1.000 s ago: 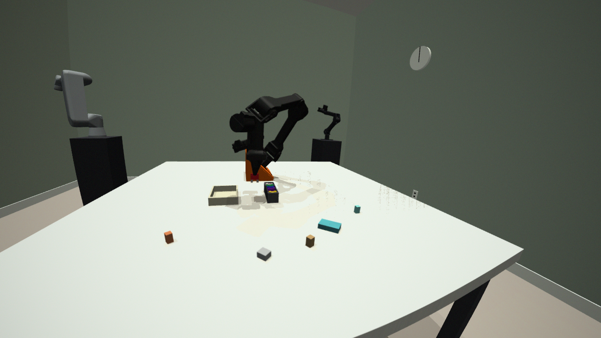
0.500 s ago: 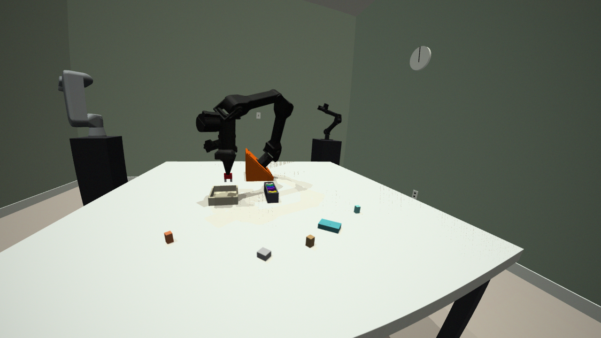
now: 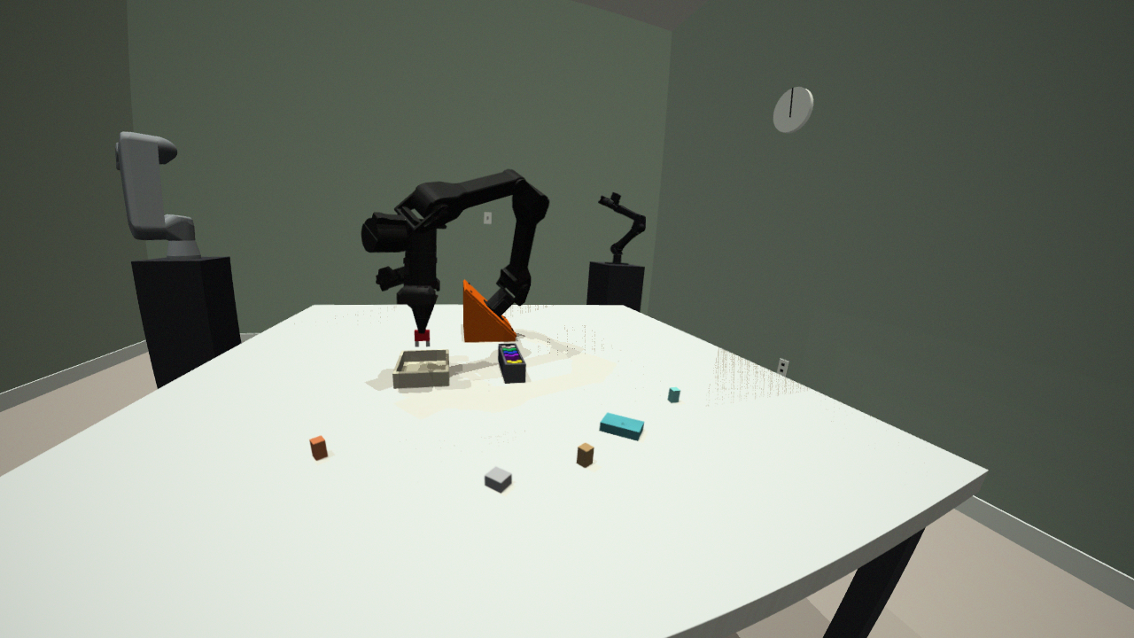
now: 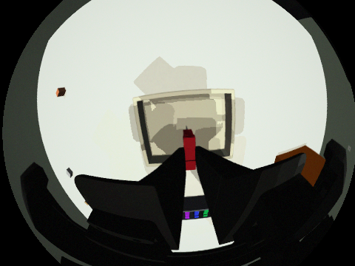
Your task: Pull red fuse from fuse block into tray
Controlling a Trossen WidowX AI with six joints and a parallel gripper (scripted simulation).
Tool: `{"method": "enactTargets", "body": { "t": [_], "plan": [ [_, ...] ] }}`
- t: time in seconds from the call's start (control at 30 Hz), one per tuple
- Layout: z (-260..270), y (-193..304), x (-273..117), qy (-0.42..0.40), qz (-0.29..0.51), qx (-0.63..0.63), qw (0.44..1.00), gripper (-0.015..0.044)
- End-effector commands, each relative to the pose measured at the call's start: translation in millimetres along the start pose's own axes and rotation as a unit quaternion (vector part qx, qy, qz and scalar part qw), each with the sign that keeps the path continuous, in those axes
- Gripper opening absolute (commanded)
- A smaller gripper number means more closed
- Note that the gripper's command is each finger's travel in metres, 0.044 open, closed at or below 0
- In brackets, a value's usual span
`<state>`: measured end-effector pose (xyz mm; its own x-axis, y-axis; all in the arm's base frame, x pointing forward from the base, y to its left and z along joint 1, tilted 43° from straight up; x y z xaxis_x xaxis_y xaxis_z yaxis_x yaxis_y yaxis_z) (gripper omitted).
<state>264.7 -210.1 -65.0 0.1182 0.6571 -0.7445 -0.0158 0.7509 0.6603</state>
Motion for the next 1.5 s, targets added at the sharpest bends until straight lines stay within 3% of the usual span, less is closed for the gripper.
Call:
{"method": "enactTargets", "body": {
  "t": [0.0, 0.63, 1.07, 1.2, 1.47],
  "plan": [
    [-2.1, -0.2, 9.0, 0.002, 0.003, 0.004, 1.0, 0.0],
    [-2.6, 0.6, 33.8, 0.002, 0.004, 0.004, 1.0, 0.0],
    [-1.0, -0.1, 27.5, 0.003, 0.0, -0.002, 1.0, 0.033],
    [-2.6, 0.0, -6.4, 0.002, 0.003, 0.004, 1.0, 0.033],
    [-2.6, 0.0, -6.4, 0.002, 0.003, 0.004, 1.0, 0.033]
  ]
}}
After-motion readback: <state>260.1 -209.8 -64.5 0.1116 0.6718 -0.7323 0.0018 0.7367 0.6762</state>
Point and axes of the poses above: the point midway between the two fingers, 35 mm back from their tips, its own x axis out along the fingers, its own z axis across the jaws, y = z × x, the point moved 1 cm from there along -x, back along the fingers, and after that the axes turned 7 degrees about -x, right-handed, at the moved point
